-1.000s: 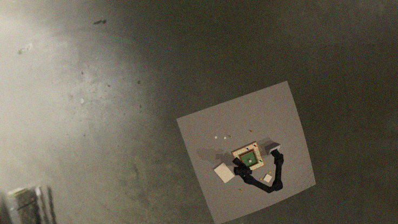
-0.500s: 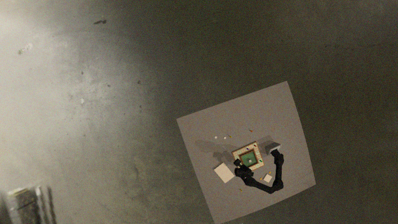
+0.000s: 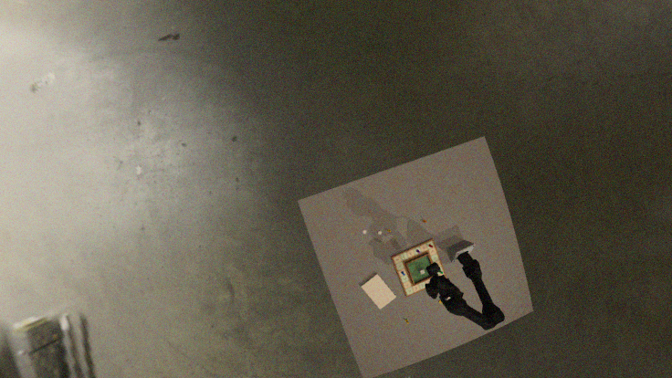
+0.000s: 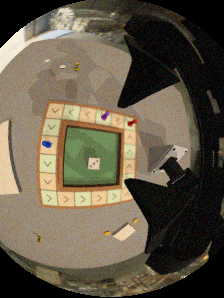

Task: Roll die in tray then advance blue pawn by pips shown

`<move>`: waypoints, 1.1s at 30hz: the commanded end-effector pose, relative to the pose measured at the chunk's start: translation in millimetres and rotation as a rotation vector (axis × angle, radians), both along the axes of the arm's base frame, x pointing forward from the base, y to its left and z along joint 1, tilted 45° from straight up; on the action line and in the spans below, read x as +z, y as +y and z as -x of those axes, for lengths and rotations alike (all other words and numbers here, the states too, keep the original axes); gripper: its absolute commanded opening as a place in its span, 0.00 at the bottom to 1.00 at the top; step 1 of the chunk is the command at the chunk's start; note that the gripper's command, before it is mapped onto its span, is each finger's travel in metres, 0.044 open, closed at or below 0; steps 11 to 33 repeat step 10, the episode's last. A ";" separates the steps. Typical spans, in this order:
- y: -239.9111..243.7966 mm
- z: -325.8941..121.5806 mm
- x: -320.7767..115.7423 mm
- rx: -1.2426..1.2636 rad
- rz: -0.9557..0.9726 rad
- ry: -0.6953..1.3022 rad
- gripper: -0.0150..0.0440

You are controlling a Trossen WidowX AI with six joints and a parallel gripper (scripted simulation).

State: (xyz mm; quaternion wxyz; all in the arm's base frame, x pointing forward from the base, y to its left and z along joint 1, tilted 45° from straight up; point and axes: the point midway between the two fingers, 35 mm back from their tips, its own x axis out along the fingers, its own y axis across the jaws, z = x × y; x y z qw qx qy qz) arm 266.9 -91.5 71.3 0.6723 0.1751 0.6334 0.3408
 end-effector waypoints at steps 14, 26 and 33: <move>-2.9 17.0 5.0 -0.029 0.000 0.026 1.00; -2.9 17.0 5.0 -0.029 0.000 0.026 1.00; -2.9 17.0 5.0 -0.029 0.000 0.026 1.00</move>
